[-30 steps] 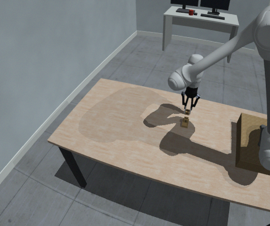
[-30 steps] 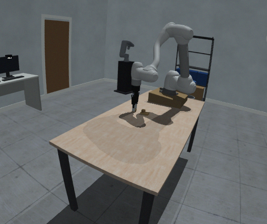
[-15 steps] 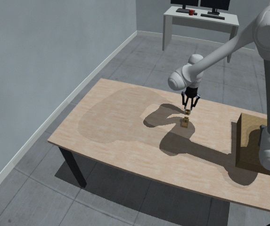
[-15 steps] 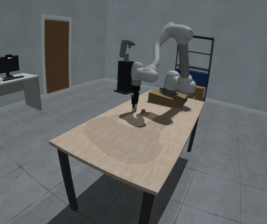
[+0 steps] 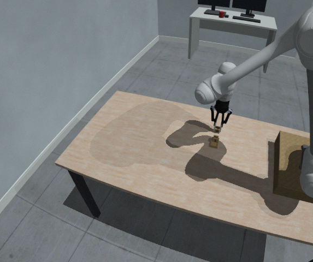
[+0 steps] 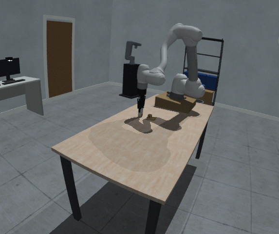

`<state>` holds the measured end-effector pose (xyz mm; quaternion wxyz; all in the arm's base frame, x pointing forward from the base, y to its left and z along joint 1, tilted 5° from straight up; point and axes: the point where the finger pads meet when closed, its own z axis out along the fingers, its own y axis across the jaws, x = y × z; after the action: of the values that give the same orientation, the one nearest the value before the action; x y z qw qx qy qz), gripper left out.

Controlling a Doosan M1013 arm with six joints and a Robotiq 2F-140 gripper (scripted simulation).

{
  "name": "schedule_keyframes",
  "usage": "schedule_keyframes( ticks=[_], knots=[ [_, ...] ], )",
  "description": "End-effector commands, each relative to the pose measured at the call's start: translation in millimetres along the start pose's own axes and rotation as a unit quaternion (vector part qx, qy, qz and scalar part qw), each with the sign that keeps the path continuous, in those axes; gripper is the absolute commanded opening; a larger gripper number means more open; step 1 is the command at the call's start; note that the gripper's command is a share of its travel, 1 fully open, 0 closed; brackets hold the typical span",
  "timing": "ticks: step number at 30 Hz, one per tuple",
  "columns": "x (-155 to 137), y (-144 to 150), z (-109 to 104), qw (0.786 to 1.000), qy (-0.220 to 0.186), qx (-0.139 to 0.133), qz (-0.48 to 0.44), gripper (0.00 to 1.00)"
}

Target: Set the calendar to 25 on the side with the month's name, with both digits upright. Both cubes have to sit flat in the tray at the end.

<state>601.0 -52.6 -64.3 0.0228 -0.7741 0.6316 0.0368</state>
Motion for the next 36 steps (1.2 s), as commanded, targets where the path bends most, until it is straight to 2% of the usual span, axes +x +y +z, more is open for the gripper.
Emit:
schedule_keyframes(
  ticks=[1,3,5,12,16,29,31,33,34,35,36],
  knots=[
    [-0.1,-0.1,-10.1,1.000,0.000,0.000,0.000,0.24],
    [-0.1,-0.1,-21.7,1.000,0.000,0.000,0.000,0.24],
    [-0.1,-0.1,-21.7,1.000,0.000,0.000,0.000,0.24],
    [0.0,-0.1,-73.3,1.000,0.000,0.000,0.000,0.24],
    [0.0,-0.1,-92.2,1.000,0.000,0.000,0.000,0.24],
    [-1.5,-0.2,-96.3,1.000,0.000,0.000,0.000,0.24],
    [-26.4,-2.0,-98.5,1.000,0.000,0.000,-0.001,0.24],
    [-75.4,-2.4,-102.7,1.000,0.000,0.000,-0.003,0.24],
    [-75.4,-2.4,-102.7,1.000,0.000,0.000,-0.003,0.24],
    [-98.4,-1.2,-104.5,1.000,0.000,0.000,-0.003,0.24],
    [-98.4,-1.2,-104.5,1.000,0.000,0.000,-0.003,0.24]
  ],
)
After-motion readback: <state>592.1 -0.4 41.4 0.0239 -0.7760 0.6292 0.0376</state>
